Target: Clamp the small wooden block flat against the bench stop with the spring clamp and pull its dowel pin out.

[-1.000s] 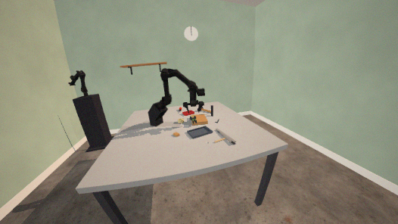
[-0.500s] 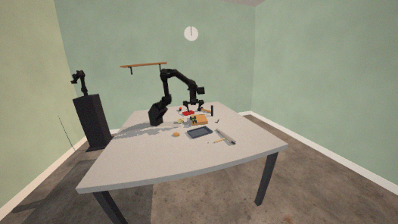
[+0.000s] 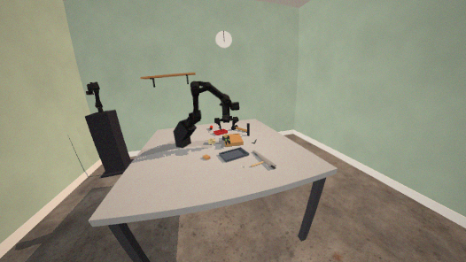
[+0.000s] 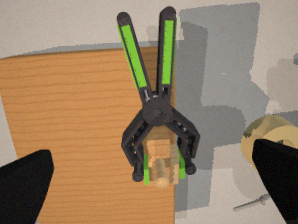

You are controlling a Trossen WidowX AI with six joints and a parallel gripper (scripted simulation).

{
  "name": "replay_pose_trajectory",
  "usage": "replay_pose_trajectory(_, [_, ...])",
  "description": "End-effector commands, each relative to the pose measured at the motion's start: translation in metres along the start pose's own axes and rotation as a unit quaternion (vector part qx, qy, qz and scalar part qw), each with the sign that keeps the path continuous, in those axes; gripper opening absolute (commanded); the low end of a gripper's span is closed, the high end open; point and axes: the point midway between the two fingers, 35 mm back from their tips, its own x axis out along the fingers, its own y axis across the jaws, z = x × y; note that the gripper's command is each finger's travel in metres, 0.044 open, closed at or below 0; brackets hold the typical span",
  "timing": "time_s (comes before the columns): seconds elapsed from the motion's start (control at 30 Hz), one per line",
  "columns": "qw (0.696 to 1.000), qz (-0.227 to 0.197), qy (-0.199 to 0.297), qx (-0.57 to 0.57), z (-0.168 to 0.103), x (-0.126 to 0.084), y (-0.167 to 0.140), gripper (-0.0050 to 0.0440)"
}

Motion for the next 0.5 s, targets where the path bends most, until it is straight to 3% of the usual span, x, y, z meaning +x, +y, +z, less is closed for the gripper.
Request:
replay_pose_trajectory(0.0, [1.000, -0.006, -0.003, -0.003, -0.009, 0.004, -0.003, 0.0440])
replay_pose_trajectory(0.47, [1.000, -0.002, -0.006, -0.003, -0.033, 0.008, -0.005, 0.0440])
